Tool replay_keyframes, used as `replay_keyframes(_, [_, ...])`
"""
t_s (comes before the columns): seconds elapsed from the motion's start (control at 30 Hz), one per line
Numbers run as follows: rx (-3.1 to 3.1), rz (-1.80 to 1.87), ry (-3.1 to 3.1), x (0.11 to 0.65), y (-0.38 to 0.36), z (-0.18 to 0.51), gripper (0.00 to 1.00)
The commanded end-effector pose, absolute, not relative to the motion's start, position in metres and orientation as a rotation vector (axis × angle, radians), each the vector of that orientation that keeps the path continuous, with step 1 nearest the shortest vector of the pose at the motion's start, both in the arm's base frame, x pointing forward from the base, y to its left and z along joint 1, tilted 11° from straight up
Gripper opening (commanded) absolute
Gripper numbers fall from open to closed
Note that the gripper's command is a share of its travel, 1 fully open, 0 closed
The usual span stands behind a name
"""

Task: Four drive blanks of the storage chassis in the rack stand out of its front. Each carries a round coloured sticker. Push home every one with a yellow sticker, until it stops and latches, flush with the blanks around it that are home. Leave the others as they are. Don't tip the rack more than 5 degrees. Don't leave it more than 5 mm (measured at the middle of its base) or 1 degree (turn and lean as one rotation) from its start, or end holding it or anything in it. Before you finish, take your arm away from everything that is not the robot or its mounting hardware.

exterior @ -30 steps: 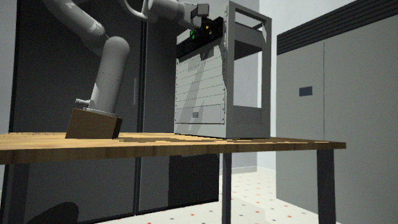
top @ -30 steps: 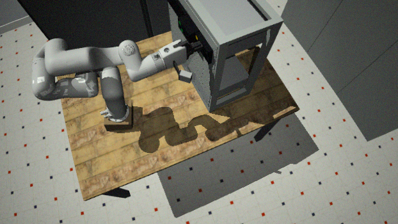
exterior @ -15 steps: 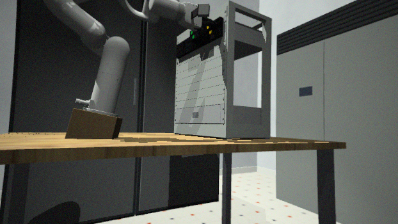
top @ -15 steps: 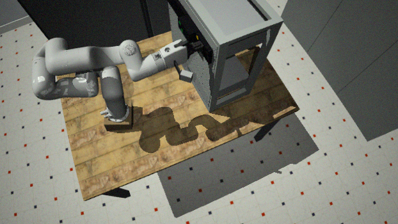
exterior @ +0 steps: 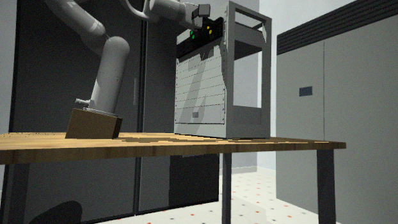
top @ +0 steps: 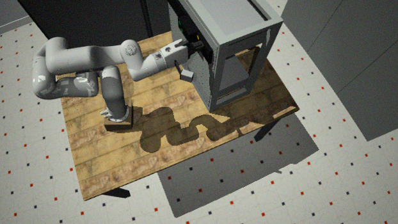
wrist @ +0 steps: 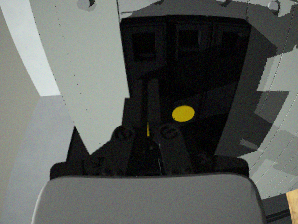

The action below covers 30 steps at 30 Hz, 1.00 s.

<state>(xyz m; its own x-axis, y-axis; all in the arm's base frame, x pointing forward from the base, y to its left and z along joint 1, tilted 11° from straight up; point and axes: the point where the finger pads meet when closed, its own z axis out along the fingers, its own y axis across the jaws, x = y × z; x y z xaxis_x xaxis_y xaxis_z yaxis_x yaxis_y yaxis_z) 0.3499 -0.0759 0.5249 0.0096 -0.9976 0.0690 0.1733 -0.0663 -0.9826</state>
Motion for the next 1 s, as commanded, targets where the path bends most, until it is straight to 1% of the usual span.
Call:
replay_keyframes(0.0, [-1.134, -1.326, 1.033, 0.35, -0.076, 0.527, 0.0])
replay_keyframes(0.7, [-1.134, -1.326, 1.033, 0.353, -0.076, 0.527, 0.0])
replay_keyframes(0.97, [-1.134, -1.326, 1.033, 0.343, -0.076, 0.526, 0.0])
